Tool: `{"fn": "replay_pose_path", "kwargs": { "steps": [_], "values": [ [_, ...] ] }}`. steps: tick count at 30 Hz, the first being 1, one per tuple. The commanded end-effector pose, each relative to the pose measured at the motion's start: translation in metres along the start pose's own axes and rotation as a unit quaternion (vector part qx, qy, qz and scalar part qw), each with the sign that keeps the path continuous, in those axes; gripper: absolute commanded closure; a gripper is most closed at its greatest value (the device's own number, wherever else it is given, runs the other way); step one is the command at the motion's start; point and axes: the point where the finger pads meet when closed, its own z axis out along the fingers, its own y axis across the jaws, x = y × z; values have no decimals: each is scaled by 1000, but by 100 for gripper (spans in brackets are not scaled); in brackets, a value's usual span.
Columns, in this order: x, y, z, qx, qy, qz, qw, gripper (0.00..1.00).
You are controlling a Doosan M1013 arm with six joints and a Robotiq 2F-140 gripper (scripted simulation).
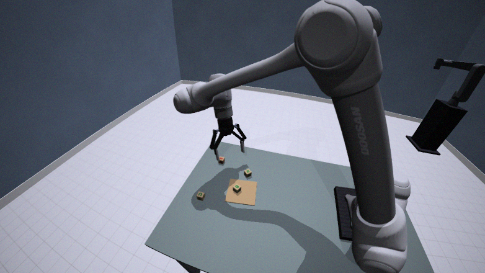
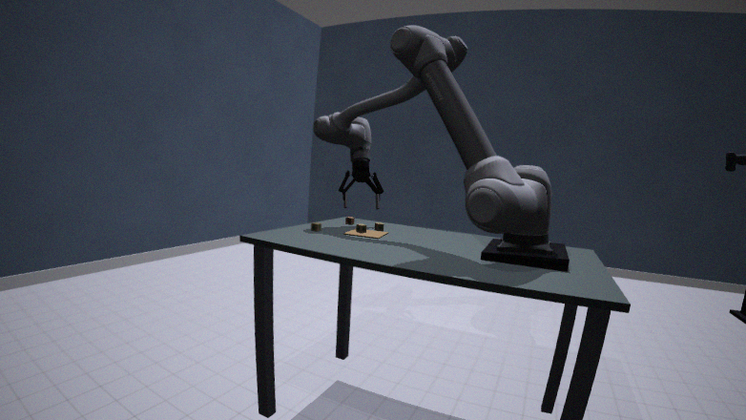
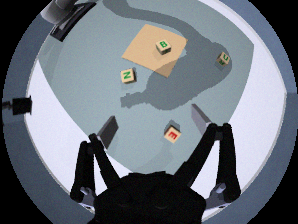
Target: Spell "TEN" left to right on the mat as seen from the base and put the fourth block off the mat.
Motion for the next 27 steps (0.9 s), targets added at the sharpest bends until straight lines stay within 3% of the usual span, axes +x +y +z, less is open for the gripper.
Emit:
{"fn": "replay_pose_path", "kwargs": {
  "steps": [1,27],
  "values": [
    [-49,30,-15,3,6,1,1000,0],
    [-58,35,-17,3,6,1,1000,0]
  ]
}}
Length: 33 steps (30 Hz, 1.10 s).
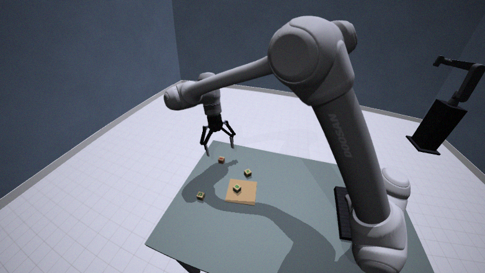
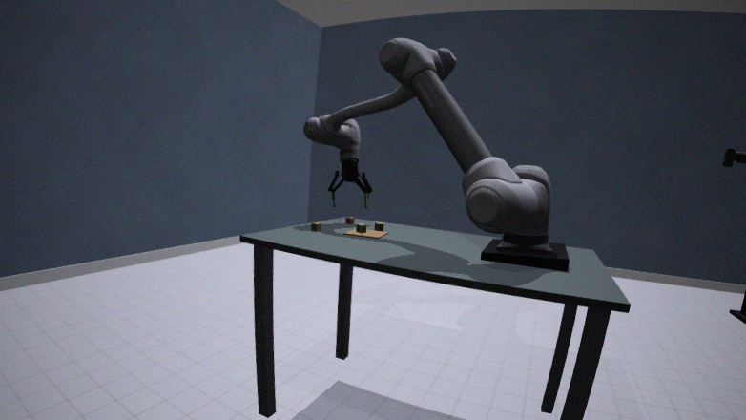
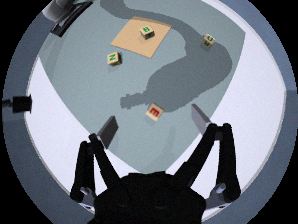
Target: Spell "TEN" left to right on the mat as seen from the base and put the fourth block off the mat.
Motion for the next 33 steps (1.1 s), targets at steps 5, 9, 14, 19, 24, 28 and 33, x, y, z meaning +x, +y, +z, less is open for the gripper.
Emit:
{"fn": "replay_pose_path", "kwargs": {
  "steps": [5,9,14,19,24,28,33],
  "values": [
    [0,1,-1,2,2,0,1000,0],
    [0,1,-1,2,2,0,1000,0],
    [0,1,-1,2,2,0,1000,0],
    [0,1,-1,2,2,0,1000,0],
    [0,1,-1,2,2,0,1000,0],
    [0,1,-1,2,2,0,1000,0],
    [29,8,-3,7,-21,-19,1000,0]
  ]
}}
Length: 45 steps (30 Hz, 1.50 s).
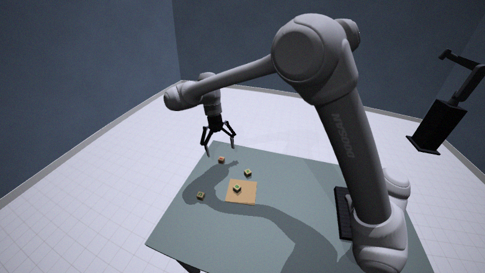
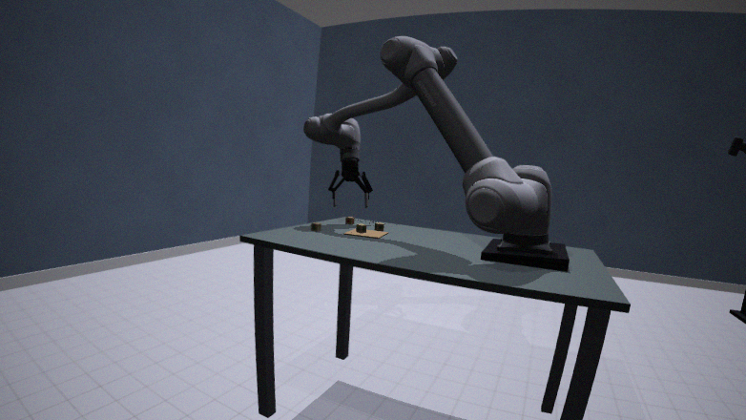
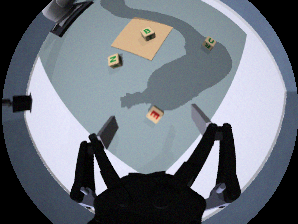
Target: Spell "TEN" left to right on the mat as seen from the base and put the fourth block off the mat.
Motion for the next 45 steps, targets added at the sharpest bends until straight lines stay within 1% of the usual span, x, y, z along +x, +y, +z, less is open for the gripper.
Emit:
{"fn": "replay_pose_path", "kwargs": {
  "steps": [1,2,3,5,6,14,15,18,33,35,37,39,41,43,44,45],
  "values": [
    [43,13,-5,9,-33,-29,999,0],
    [64,16,-6,13,-48,-43,998,0],
    [76,18,-6,15,-57,-51,997,0],
    [76,18,-6,15,-57,-51,997,0],
    [106,22,-6,19,-78,-72,994,0],
    [216,19,2,29,-155,-154,975,0],
    [224,18,4,30,-161,-161,973,0],
    [231,17,5,30,-166,-166,972,0],
    [231,17,5,30,-166,-166,972,0],
    [229,17,11,30,-166,-167,972,0],
    [225,17,23,30,-165,-167,972,0],
    [225,17,23,30,-165,-167,972,0],
    [222,17,33,30,-165,-167,972,0],
    [221,16,35,30,-165,-167,972,0],
    [221,16,35,30,-165,-167,972,60],
    [221,16,35,30,-165,-167,972,60]
  ]
}}
